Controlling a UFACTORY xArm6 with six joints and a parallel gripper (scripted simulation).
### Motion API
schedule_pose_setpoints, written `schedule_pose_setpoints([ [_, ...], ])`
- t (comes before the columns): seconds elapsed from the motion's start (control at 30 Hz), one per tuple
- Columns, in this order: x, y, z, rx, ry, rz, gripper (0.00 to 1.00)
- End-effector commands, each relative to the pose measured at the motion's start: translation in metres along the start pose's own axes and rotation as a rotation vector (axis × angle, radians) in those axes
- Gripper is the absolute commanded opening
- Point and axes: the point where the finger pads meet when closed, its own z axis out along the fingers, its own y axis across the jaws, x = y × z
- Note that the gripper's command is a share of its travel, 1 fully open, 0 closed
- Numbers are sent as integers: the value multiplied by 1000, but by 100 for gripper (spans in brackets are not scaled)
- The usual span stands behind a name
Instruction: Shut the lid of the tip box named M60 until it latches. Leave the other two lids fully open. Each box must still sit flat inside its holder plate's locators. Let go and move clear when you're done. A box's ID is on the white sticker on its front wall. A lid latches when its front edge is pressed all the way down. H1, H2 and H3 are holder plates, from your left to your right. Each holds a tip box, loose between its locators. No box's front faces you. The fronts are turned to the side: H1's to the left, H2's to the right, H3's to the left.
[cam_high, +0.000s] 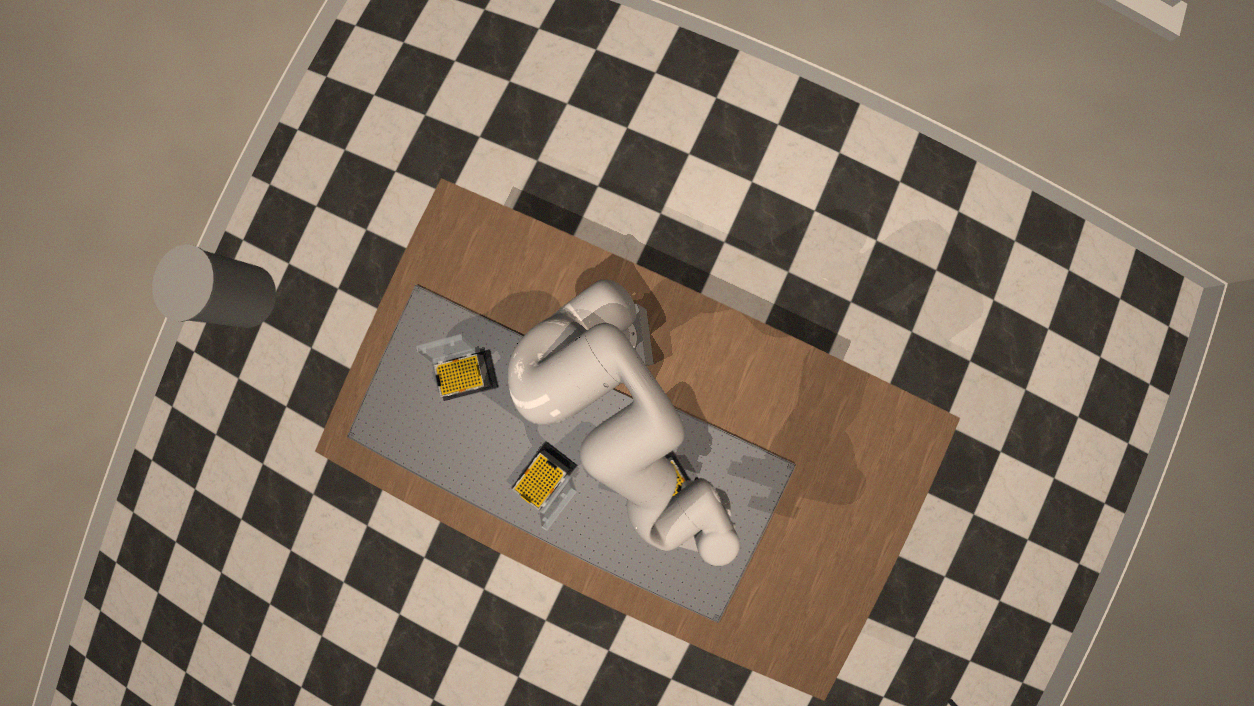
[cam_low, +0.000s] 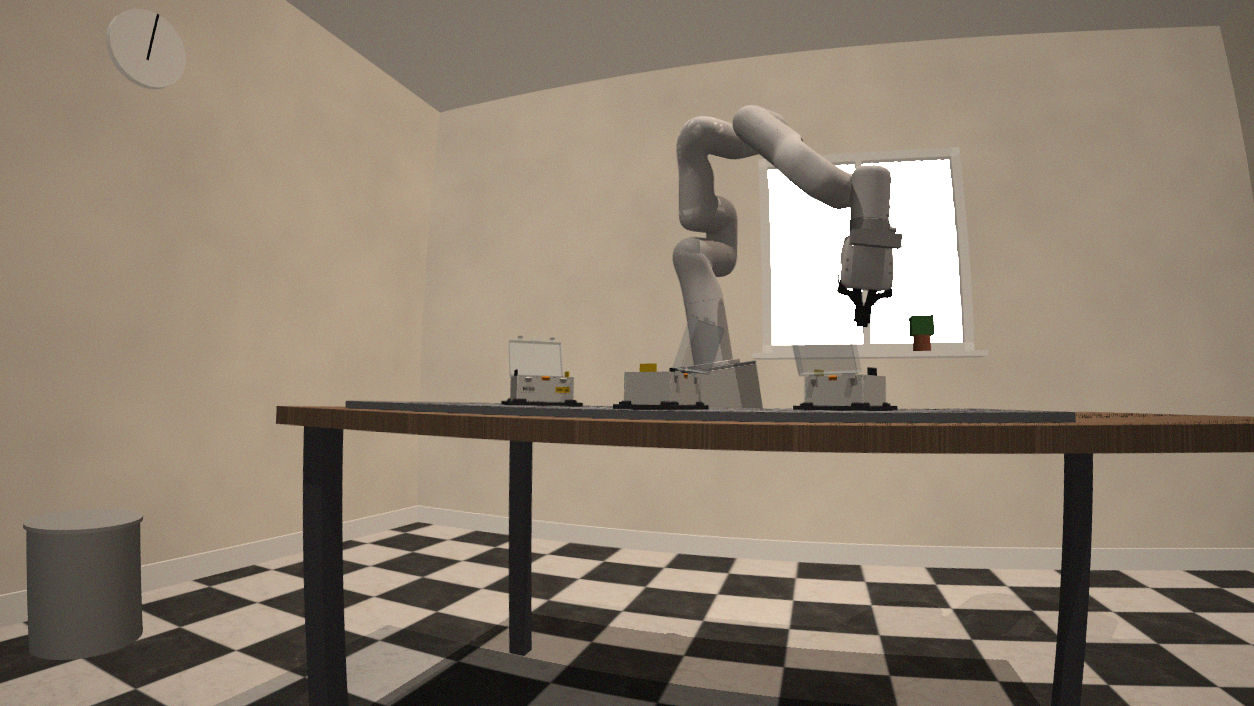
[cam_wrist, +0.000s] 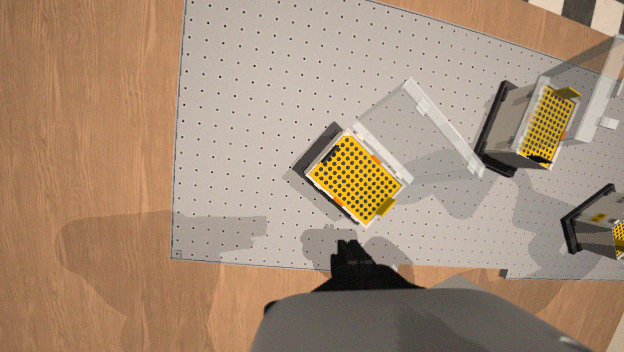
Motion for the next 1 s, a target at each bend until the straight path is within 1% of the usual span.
schedule_pose_setpoints([
  [0.0, 8, -6, -4, -2, 44, 110, 0],
  [0.3, 19, -14, -8, 30, 116, 367, 0],
  [0.43, 25, -21, -12, 56, 147, 494, 0],
  [0.53, 25, -21, -12, 58, 150, 506, 0],
  [0.6, 32, -28, -15, 74, 164, 569, 0],
  [0.77, 34, -31, -17, 113, 194, 712, 0],
  [0.97, 42, -42, -23, 167, 220, 879, 0],
])
